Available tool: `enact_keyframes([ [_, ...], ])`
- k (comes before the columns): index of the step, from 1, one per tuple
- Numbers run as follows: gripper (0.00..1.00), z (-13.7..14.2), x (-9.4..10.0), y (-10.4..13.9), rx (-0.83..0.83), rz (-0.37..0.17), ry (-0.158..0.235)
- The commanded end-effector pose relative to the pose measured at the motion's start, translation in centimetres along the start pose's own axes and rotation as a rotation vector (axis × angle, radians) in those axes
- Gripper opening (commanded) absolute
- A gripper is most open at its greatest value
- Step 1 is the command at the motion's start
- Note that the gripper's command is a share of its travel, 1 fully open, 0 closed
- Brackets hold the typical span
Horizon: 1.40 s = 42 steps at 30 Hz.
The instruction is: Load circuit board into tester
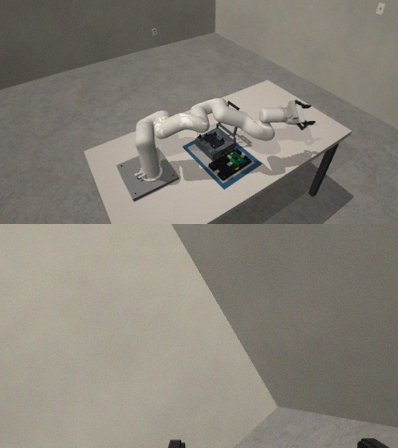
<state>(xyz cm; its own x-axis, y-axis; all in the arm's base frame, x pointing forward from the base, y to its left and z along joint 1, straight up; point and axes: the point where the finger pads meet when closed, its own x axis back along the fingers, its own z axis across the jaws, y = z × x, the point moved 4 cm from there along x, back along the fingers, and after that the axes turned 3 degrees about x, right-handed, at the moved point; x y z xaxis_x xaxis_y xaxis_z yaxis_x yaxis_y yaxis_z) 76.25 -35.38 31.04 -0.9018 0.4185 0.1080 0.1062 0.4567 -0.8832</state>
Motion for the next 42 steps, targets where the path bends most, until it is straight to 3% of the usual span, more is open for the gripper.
enact_keyframes([
  [1,1.00,-0.2,0.0,-0.3,0.000,0.005,-0.003],
  [23,1.00,-0.2,0.0,-0.4,0.026,-0.009,0.004],
  [32,1.00,-0.8,0.3,-0.5,0.260,-0.138,0.044],
  [34,1.00,-0.8,0.3,-0.5,0.260,-0.138,0.044],
  [36,1.00,-1.0,0.6,-0.6,0.354,-0.193,0.052],
  [42,1.00,-1.3,1.4,-0.6,0.500,-0.282,0.054],
])
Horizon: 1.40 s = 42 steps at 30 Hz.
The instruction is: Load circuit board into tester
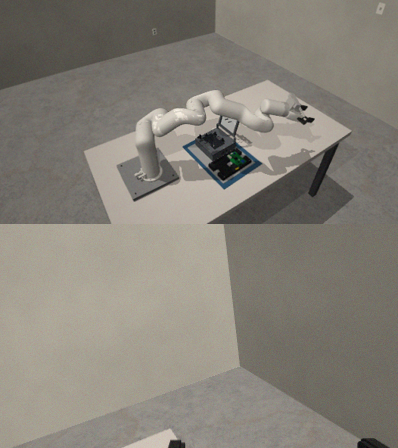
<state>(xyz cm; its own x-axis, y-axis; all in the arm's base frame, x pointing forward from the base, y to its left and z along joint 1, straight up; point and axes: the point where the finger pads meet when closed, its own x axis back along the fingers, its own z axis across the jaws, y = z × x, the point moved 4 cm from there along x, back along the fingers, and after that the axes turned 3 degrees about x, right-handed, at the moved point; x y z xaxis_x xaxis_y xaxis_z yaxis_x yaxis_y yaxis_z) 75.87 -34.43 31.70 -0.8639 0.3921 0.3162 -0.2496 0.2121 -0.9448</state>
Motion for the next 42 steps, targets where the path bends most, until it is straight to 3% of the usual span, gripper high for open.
enact_keyframes([
  [1,1.00,-0.3,0.8,-0.3,0.141,-0.085,-0.001],
  [7,1.00,-0.5,1.8,-0.1,0.297,-0.176,-0.016],
  [9,1.00,-0.5,1.8,-0.1,0.297,-0.176,-0.016],
  [10,1.00,-0.6,2.5,0.0,0.373,-0.219,-0.028],
  [24,1.00,-1.1,6.2,1.1,0.723,-0.414,-0.130],
  [26,1.00,-1.1,6.2,1.1,0.723,-0.414,-0.130],
  [27,1.00,-1.2,7.1,1.4,0.796,-0.454,-0.162],
  [33,1.00,-1.3,9.2,2.1,0.935,-0.526,-0.231],
  [41,1.00,-1.5,12.5,3.1,1.128,-0.620,-0.354],
  [42,1.00,-1.5,12.5,3.1,1.128,-0.620,-0.354],
])
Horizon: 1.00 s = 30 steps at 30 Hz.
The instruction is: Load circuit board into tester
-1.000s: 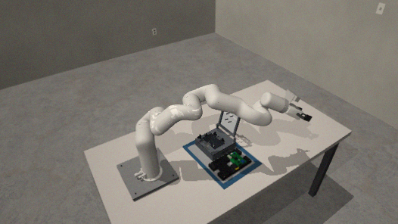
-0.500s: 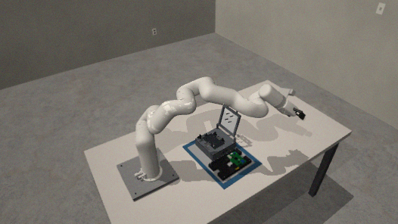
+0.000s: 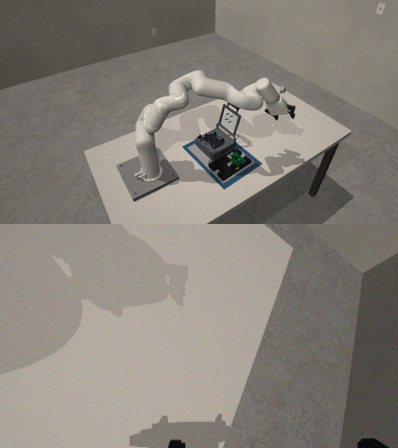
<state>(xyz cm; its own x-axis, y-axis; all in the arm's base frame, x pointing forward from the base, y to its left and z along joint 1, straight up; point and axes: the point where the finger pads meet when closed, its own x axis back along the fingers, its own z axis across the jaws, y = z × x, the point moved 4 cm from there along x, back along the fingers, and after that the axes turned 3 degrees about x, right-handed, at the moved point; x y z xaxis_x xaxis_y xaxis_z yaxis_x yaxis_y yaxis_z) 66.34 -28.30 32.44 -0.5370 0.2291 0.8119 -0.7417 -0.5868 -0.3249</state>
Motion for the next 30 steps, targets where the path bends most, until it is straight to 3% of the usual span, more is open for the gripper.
enact_keyframes([
  [1,1.00,-0.9,1.2,0.5,0.090,-0.025,-0.043],
  [2,1.00,-1.9,2.0,1.0,0.169,-0.044,-0.083],
  [15,1.00,-6.4,6.0,3.5,0.504,-0.092,-0.274],
  [18,1.00,-6.8,6.3,3.7,0.531,-0.093,-0.291],
  [20,1.00,-8.2,7.6,4.6,0.628,-0.095,-0.351],
  [30,1.00,-12.2,11.2,6.9,0.879,-0.071,-0.520],
])
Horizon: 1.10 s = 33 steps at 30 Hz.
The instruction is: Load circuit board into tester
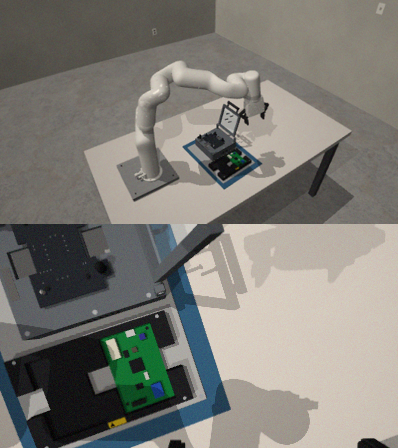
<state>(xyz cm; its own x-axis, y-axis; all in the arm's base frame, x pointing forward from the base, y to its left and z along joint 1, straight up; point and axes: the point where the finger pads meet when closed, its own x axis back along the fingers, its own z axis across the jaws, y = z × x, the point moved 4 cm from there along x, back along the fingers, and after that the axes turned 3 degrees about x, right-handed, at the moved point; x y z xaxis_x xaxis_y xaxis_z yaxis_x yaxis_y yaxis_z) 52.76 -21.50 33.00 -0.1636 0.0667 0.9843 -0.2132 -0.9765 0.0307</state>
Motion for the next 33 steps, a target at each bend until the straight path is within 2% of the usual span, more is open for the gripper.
enact_keyframes([
  [1,1.00,-3.1,1.0,-0.7,0.146,0.019,-0.075],
  [3,1.00,-4.3,1.3,-1.0,0.200,0.030,-0.104],
  [5,1.00,-4.3,1.3,-1.0,0.200,0.030,-0.104],
  [8,1.00,-5.9,1.7,-1.3,0.271,0.046,-0.141],
  [11,1.00,-6.7,1.9,-1.5,0.304,0.054,-0.159],
  [33,1.00,-6.9,1.9,-1.5,0.313,0.056,-0.164],
])
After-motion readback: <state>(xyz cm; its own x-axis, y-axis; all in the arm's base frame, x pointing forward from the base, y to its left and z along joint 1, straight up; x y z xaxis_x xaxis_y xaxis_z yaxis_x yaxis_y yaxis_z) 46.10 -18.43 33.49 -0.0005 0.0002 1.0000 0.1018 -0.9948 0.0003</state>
